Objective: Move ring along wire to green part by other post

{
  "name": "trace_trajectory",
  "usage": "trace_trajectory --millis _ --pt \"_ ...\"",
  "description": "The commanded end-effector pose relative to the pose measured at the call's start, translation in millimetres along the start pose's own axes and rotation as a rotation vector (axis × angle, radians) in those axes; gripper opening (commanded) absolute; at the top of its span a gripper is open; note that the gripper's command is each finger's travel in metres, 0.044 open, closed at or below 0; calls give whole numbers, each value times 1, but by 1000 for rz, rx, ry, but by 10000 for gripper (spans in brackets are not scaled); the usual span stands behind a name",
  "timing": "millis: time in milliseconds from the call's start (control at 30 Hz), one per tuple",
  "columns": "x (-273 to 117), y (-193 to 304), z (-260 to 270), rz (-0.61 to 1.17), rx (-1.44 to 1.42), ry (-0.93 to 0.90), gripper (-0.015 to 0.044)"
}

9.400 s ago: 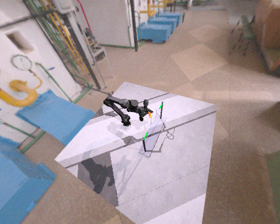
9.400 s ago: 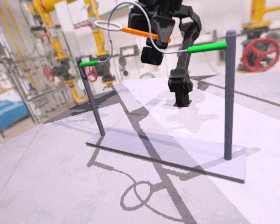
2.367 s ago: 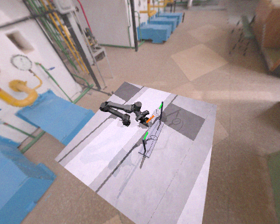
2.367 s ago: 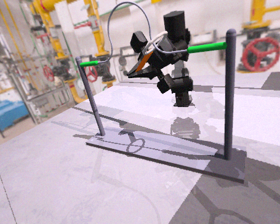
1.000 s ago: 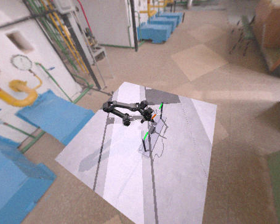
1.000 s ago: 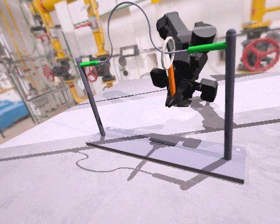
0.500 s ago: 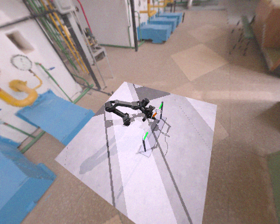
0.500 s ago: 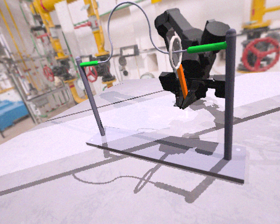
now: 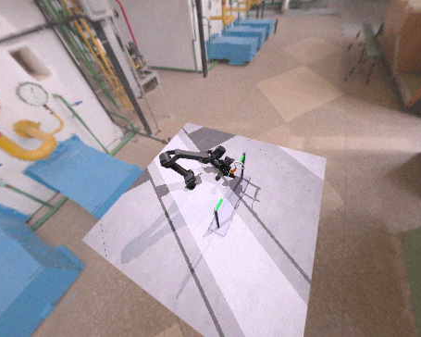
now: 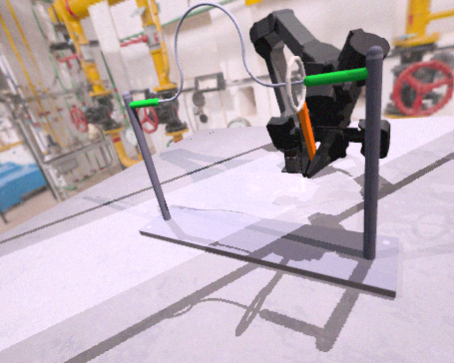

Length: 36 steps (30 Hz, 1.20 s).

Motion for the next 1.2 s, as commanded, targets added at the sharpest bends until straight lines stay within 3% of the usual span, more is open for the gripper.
trace_trajectory --millis 0,1167 --pt "-1 -2 6 -4 9 -1 -150" --pt "1 11 31 -7 10 -1 -150"
Point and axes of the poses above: the point midway between the two fingers, 35 mm back from their tips, its own x axis out along the fingers, its own z axis across the jaws, y = z × x, the point moved 2 cm from there along -x, back along the fingers, and after that the axes turned 5 degrees about x, right-handed, at the moved point
